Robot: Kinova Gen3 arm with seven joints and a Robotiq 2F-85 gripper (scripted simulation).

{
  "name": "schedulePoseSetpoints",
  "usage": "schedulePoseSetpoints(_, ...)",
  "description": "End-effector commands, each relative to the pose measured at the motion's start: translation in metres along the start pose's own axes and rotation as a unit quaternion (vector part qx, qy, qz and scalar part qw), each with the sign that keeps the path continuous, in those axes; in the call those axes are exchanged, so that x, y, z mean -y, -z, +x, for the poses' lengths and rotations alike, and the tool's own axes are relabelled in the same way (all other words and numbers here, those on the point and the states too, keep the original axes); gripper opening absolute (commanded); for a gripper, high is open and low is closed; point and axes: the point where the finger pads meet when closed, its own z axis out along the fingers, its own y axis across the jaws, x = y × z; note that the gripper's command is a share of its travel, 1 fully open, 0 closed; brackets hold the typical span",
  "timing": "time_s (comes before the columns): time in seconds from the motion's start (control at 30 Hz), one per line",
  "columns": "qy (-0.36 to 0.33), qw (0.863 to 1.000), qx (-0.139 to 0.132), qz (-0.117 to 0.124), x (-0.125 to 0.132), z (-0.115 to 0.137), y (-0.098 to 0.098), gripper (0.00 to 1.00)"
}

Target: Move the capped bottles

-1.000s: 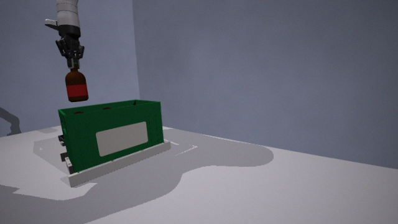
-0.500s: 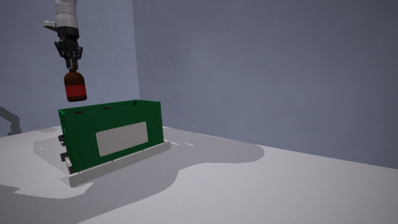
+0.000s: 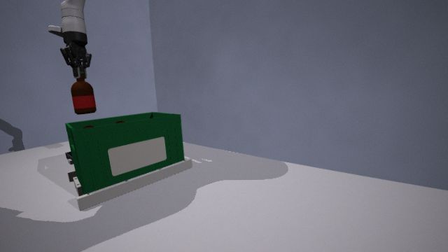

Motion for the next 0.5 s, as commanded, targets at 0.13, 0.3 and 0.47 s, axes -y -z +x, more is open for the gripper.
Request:
schedulePoseSetpoints(0.13, 0.001, 1.000, -0.001, 0.002, -0.009, 0.015, 0.000, 0.00)
schedulePoseSetpoints(0.3, 0.001, 1.000, -0.002, 0.003, -0.012, 0.020, -0.001, 0.00)
schedulePoseSetpoints(0.47, 0.001, 1.000, 0.000, 0.001, -0.012, 0.017, 0.000, 0.00)
